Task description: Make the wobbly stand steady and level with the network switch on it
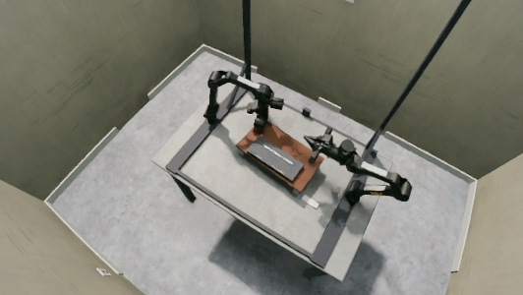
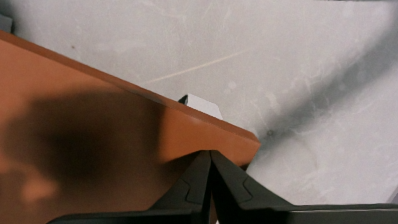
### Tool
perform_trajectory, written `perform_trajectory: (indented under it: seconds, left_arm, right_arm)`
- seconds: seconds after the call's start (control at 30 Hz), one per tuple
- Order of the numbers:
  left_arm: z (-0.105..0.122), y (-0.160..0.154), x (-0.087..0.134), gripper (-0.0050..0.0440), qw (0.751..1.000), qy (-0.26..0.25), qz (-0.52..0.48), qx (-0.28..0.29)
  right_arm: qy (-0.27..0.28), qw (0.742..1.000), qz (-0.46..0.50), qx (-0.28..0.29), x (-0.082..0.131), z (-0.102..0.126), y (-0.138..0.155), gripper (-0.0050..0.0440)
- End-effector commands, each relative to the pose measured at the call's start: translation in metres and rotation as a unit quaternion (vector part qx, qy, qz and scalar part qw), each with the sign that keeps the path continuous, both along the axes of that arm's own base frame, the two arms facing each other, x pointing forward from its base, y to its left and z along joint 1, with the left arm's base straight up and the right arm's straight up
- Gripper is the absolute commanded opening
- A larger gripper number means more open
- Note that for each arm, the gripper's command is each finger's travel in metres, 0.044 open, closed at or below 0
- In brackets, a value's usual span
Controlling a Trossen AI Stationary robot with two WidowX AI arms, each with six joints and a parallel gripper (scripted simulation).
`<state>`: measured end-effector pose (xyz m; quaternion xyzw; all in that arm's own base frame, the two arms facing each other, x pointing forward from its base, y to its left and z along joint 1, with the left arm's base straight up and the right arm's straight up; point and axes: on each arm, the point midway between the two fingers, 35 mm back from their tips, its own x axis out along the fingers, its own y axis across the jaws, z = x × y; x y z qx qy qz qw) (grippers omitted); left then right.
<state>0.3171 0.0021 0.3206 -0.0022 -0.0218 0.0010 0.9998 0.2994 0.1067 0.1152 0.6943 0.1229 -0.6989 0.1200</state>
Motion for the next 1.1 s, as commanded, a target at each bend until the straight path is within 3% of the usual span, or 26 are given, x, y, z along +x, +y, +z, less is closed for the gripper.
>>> perform_trajectory:
  seconds: [0.0,0.1,0.27,0.43,0.6,0.67,0.83,1.07]
  left_arm:
    - [-0.004,0.019,0.006,0.0000,0.999,0.027,0.026,-0.023]
    - [-0.013,0.027,0.009,0.0000,0.998,0.048,0.034,-0.035]
    - [-0.055,0.067,0.011,-0.0003,0.980,0.140,0.086,-0.110]
    - [-0.091,0.105,0.003,-0.0005,0.947,0.216,0.141,-0.190]
    - [-0.126,0.138,-0.015,-0.0035,0.897,0.278,0.200,-0.279]
    - [-0.126,0.138,-0.015,-0.0035,0.897,0.278,0.200,-0.279]
    - [-0.158,0.165,-0.042,-0.0050,0.829,0.325,0.262,-0.372]
    - [-0.195,0.189,-0.089,-0.0050,0.700,0.367,0.341,-0.508]
  right_arm:
    - [0.003,1.000,-0.004,-0.006,0.001,-0.005,-0.005,-0.0050]
    - [0.003,1.000,-0.004,-0.006,0.001,-0.005,-0.005,-0.0050]
    - [0.003,1.000,-0.004,-0.006,0.001,-0.005,-0.005,-0.0050]
    - [0.003,1.000,-0.004,-0.006,0.001,-0.005,-0.005,-0.0050]
    - [0.003,1.000,-0.004,-0.006,0.001,-0.005,-0.005,-0.0050]
    - [0.003,1.000,-0.004,-0.006,0.001,-0.005,-0.005,-0.0050]
    - [0.003,1.000,-0.004,-0.006,0.001,-0.005,-0.005,-0.0050]
    - [0.003,1.000,-0.004,-0.006,0.001,-0.005,-0.005,-0.0050]
